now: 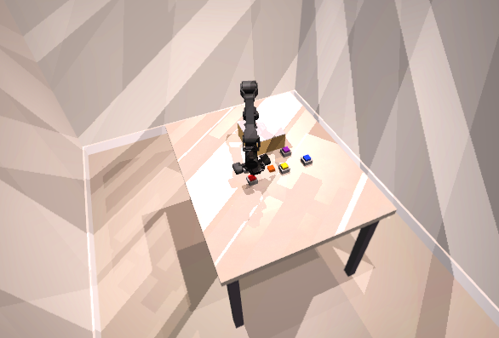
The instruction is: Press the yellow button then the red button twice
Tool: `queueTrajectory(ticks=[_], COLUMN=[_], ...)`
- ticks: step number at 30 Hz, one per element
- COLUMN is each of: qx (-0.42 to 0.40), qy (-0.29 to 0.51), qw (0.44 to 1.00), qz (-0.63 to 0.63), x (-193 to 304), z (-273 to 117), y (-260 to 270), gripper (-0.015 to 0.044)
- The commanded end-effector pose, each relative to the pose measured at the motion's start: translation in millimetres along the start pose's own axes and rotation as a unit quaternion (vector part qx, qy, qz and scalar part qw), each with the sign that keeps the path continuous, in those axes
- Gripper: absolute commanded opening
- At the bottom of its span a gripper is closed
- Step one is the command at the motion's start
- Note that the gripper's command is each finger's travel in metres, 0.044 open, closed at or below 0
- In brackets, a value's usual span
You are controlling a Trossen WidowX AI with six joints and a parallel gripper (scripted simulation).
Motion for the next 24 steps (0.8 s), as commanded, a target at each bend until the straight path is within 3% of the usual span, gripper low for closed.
queueTrajectory(ticks=[1, 24], qx=[-0.001, -0.001], qy=[0.000, 0.000], qw=[1.000, 1.000], qz=[-0.003, -0.003], x=[0.0, 0.5], z=[7.3, 24.6], y=[0.2, 0.6], gripper=[0.0020, 0.0020])
Point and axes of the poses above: the point midway between the two fingers, 35 mm back from their tips, its own z axis out along the fingers, its own y axis across the jaws, x = y × z, the point moved 3 cm from there along -z, back along the fingers, and after that the axes turned 14 degrees about -z, right-handed, at the moved point
